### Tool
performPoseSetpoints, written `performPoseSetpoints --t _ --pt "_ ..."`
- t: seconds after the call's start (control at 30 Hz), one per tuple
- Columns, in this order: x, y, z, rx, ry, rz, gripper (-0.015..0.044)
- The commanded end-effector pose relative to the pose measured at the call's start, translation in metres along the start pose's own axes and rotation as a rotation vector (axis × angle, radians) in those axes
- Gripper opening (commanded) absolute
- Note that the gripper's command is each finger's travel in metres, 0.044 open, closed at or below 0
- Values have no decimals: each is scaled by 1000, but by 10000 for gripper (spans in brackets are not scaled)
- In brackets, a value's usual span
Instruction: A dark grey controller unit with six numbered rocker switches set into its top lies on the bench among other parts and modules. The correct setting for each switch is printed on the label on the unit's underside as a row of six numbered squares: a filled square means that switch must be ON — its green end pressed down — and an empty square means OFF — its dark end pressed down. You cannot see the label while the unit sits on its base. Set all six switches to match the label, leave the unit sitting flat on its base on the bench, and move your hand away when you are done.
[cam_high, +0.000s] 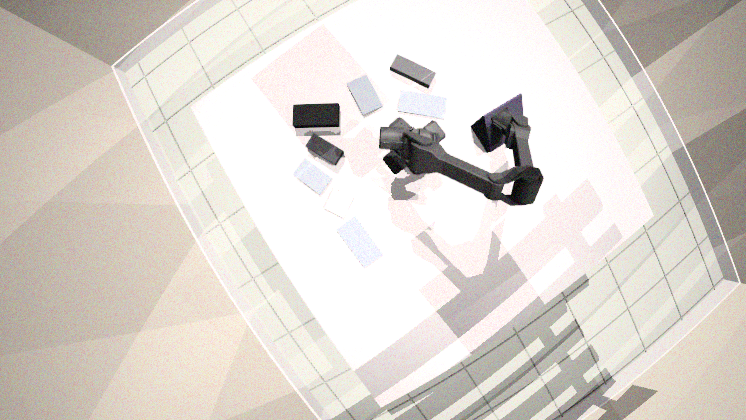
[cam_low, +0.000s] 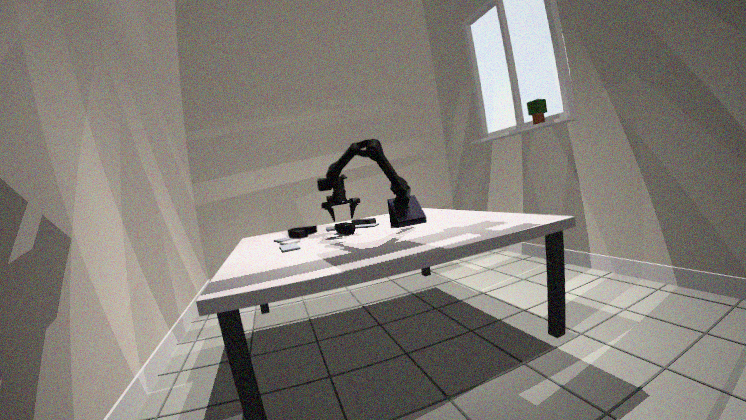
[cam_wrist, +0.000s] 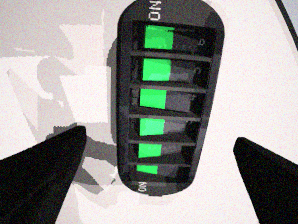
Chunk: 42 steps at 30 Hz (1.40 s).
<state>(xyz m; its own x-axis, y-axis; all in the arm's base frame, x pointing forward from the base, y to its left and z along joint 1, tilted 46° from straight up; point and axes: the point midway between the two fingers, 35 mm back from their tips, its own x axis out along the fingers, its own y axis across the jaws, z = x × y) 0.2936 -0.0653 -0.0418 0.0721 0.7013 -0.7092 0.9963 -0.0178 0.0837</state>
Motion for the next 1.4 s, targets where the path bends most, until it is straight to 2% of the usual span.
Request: performPoseSetpoints --t 0.0,0.17,0.33,0.5,1.07,1.37 --pt "-1 0 -1 6 1 0 440" --pt "-3 0 -1 6 0 0 440" --pt "-48 0 1 1 -2 -1 440" --pt "-50 0 1 0 -2 -1 440" --pt "-50 0 1 0 -2 -1 0" --pt "-50 0 1 0 -2 -1 0"
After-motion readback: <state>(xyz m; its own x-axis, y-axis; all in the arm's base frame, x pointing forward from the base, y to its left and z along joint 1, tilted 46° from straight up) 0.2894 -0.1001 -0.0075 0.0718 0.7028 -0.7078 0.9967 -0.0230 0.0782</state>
